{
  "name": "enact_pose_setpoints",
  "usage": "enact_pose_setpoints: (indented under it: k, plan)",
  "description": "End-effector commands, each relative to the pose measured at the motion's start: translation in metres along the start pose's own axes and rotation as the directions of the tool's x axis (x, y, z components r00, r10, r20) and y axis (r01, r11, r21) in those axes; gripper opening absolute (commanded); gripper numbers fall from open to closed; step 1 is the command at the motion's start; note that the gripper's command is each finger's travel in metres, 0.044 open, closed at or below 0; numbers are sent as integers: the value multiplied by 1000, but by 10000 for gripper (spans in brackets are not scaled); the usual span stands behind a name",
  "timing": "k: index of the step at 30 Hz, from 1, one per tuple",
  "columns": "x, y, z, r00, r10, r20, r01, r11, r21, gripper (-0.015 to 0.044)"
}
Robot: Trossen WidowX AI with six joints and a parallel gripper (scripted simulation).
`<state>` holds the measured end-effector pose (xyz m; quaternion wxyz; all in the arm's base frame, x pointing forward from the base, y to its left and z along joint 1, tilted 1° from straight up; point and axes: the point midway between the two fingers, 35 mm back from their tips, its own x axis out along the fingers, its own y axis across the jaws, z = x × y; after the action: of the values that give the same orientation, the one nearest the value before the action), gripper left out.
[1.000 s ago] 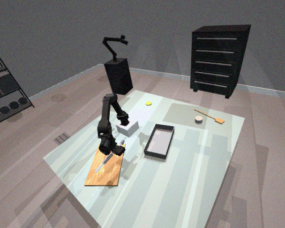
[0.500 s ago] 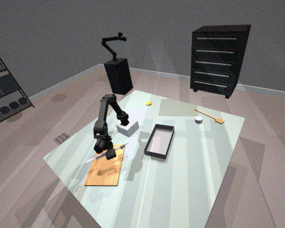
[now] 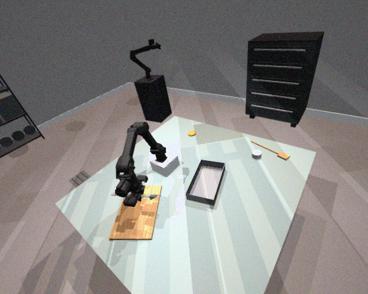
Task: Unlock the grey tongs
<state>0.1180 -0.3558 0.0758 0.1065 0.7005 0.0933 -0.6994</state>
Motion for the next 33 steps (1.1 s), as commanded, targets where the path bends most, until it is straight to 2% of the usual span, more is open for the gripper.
enact_pose_setpoints:
  k: [1, 9, 17, 21, 33]
  plan:
    - [-2, 3, 8, 1000, 5, 5, -6, 981, 191, -150]
    - [-2, 5, 21, 1000, 5, 6, -7, 875, 484, -150]
    - [-2, 7, 34, 1000, 4, 7, -8, 683, 730, -150]
    - [-2, 7, 37, 1000, 4, 8, -9, 639, 769, -150]
    - [-2, 7, 37, 1000, 14, -4, -6, 635, 773, -150]
